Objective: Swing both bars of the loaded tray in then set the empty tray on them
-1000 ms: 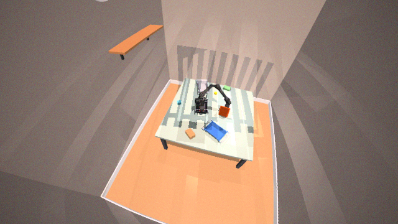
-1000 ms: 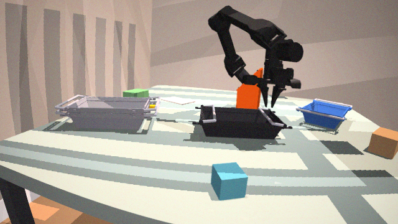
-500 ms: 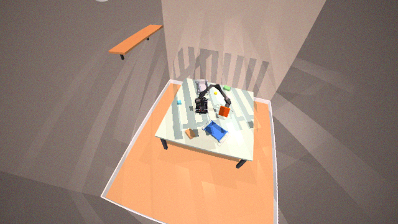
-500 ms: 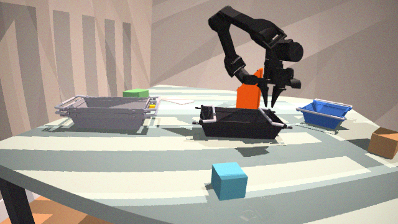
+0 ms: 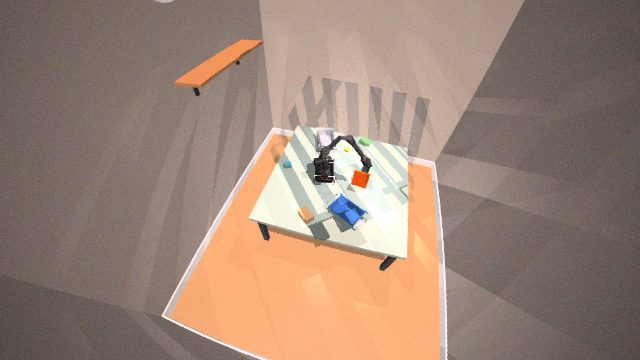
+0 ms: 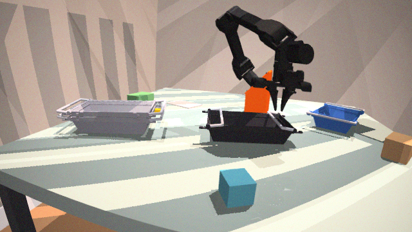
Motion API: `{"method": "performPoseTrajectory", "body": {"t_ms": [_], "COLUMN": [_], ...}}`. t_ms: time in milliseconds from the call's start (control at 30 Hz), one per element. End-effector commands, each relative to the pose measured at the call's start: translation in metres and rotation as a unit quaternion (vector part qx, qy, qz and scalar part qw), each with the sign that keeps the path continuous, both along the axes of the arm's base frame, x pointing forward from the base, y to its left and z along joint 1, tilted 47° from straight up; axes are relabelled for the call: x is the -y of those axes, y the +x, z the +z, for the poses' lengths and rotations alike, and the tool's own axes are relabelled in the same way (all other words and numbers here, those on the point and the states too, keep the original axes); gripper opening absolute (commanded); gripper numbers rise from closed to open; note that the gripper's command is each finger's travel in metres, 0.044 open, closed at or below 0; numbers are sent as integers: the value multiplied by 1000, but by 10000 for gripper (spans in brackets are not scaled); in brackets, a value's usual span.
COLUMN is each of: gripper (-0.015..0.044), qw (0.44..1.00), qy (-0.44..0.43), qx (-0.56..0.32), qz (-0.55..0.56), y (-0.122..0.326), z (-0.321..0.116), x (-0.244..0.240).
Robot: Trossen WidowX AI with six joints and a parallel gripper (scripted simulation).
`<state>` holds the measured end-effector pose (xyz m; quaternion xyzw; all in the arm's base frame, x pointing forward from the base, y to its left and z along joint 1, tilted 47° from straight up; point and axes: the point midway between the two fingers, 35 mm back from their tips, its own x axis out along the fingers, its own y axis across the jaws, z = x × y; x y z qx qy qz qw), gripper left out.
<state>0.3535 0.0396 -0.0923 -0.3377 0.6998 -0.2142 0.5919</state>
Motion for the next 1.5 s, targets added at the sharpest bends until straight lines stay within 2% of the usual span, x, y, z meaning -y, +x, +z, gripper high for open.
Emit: {"method": "performPoseTrajectory", "body": {"t_ms": [0,33,133,167,1467], "gripper": [82,82,4,0,0], "qw": [1000,1000,1000,1000,1000], "qy": [0,0,0,0,0], "qx": [0,0,0,0,0], "qz": [0,0,0,0,0], "y": [0,0,0,0,0], "z": [0,0,0,0,0], "x": [0,0,0,0,0]}}
